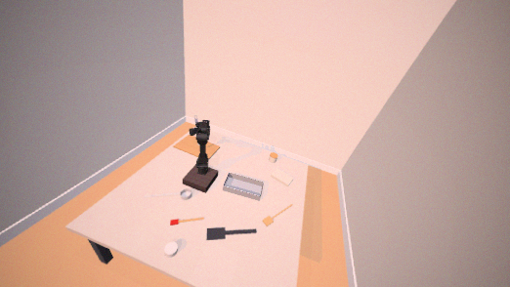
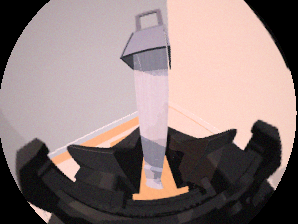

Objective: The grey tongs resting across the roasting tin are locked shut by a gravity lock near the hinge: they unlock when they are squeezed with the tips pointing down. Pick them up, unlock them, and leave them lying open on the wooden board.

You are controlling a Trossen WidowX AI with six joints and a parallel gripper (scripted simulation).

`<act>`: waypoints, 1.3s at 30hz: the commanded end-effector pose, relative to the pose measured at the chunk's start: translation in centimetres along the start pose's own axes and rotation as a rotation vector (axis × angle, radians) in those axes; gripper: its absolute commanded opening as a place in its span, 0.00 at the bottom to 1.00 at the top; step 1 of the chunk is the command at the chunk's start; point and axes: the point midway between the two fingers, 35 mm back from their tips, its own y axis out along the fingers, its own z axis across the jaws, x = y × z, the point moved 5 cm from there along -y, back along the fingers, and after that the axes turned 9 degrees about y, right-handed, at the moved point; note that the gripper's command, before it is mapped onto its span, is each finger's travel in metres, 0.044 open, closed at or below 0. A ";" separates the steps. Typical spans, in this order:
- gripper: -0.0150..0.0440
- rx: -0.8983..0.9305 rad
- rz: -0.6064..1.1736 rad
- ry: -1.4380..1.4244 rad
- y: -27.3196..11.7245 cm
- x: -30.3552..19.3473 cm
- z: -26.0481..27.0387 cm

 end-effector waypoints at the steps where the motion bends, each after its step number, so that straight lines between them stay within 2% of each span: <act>1: 0.00 0.007 -0.006 0.001 0.0 0.1 0.1; 11: 0.00 -0.001 0.028 0.012 0.5 0.2 -0.1; 39: 0.00 -0.090 0.441 0.089 5.9 0.1 -1.3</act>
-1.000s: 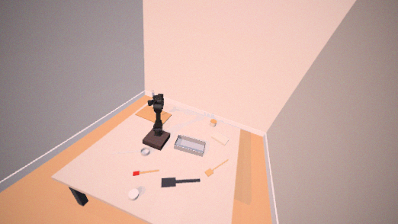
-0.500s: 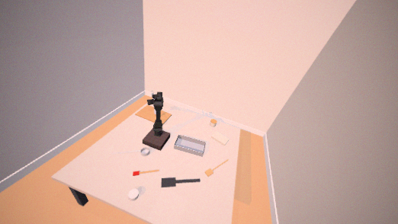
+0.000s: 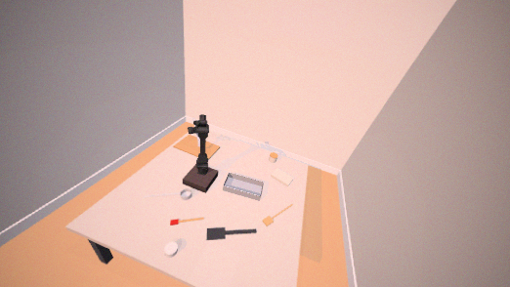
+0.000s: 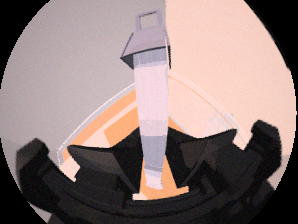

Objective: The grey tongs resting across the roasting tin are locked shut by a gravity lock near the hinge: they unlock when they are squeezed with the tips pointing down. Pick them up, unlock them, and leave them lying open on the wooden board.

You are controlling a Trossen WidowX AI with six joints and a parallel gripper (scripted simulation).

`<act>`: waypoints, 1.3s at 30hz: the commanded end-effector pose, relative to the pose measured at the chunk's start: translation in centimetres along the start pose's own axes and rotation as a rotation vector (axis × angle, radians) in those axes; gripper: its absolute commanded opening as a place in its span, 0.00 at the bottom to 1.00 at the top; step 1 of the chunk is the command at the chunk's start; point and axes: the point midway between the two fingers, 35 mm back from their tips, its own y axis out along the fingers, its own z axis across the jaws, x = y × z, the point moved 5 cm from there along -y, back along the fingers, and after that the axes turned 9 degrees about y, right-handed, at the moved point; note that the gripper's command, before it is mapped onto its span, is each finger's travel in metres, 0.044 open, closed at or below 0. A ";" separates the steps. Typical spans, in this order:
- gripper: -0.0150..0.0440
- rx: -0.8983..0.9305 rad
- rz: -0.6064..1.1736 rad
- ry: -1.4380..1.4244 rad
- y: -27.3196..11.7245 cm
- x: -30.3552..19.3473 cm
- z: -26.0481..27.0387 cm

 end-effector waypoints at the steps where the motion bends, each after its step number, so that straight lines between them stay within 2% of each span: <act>1: 0.00 -0.017 0.040 -0.006 0.4 0.6 0.0; 39: 0.00 -0.140 0.641 -0.063 3.4 0.5 1.1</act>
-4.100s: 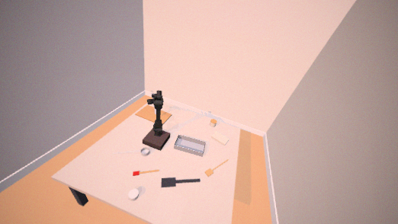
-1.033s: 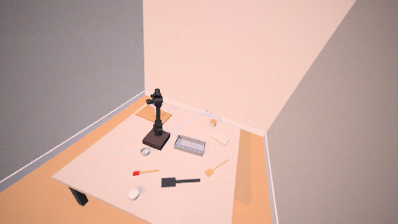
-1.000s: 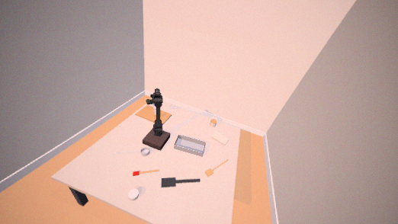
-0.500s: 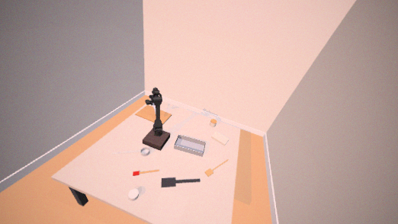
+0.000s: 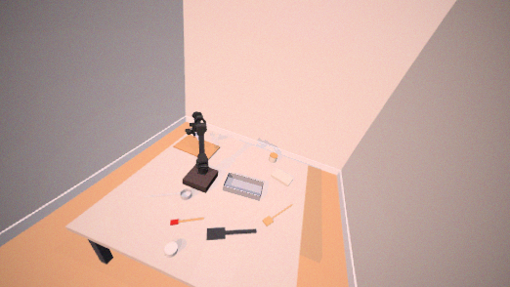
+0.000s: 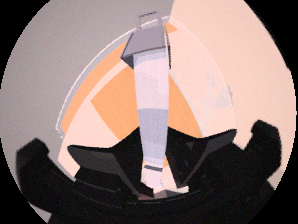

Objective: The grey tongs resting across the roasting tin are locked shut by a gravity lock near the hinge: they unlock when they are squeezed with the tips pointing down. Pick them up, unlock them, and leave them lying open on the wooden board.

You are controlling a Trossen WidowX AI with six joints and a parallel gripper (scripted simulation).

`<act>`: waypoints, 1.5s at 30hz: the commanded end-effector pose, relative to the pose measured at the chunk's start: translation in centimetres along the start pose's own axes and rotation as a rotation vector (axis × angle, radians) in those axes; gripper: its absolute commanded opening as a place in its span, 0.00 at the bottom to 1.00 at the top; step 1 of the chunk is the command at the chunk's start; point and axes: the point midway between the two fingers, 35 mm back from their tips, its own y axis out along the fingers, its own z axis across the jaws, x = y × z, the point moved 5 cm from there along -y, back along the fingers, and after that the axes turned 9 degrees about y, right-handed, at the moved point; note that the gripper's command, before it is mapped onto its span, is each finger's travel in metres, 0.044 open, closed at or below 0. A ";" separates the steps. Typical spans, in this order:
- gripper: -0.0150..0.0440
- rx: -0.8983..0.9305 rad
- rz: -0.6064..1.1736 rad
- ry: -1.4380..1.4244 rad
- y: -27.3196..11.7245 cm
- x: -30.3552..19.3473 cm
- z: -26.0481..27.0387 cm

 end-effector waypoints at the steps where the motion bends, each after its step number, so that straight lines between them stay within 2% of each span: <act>1: 0.00 -0.019 0.045 -0.018 -0.2 0.2 0.1; 9: 0.00 -0.042 0.148 -0.045 -0.1 0.1 0.5; 18: 0.00 -0.042 0.148 -0.045 0.2 0.1 0.5; 45: 0.00 -0.042 0.148 -0.045 4.6 -0.5 0.3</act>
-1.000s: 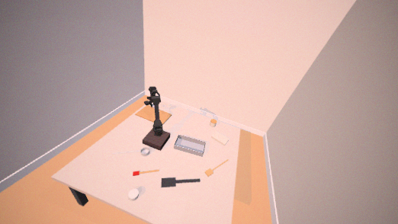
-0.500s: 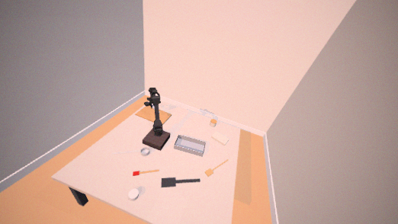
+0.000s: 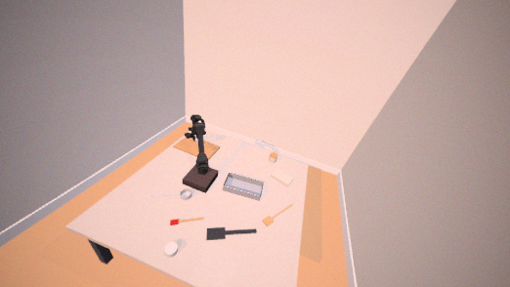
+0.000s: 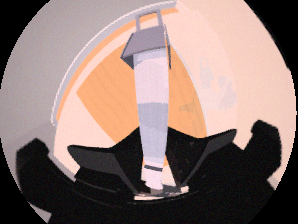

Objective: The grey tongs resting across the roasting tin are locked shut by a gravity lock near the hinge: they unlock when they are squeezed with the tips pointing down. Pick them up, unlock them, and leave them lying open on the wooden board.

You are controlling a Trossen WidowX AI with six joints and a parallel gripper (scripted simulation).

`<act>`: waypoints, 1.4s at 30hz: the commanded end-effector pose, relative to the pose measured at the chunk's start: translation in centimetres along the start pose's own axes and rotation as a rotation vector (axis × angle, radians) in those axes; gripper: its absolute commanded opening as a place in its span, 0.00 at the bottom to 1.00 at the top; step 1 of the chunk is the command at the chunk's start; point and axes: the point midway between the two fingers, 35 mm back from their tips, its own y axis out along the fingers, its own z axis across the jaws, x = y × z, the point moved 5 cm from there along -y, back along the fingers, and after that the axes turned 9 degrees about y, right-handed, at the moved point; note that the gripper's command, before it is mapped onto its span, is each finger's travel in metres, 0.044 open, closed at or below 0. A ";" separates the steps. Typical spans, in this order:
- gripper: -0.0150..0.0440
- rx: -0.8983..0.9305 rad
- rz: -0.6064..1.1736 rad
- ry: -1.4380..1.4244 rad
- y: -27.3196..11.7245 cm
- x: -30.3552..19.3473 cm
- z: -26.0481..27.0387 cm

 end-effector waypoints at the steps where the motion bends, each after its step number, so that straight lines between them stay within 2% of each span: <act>1: 0.00 -0.006 0.003 -0.001 0.6 -0.1 0.0; 14: 0.00 -0.006 0.003 -0.001 2.2 -0.2 0.0; 36: 0.98 0.001 0.003 -0.002 2.1 -0.2 0.0; 42: 1.00 0.002 0.003 -0.002 1.1 -0.1 2.3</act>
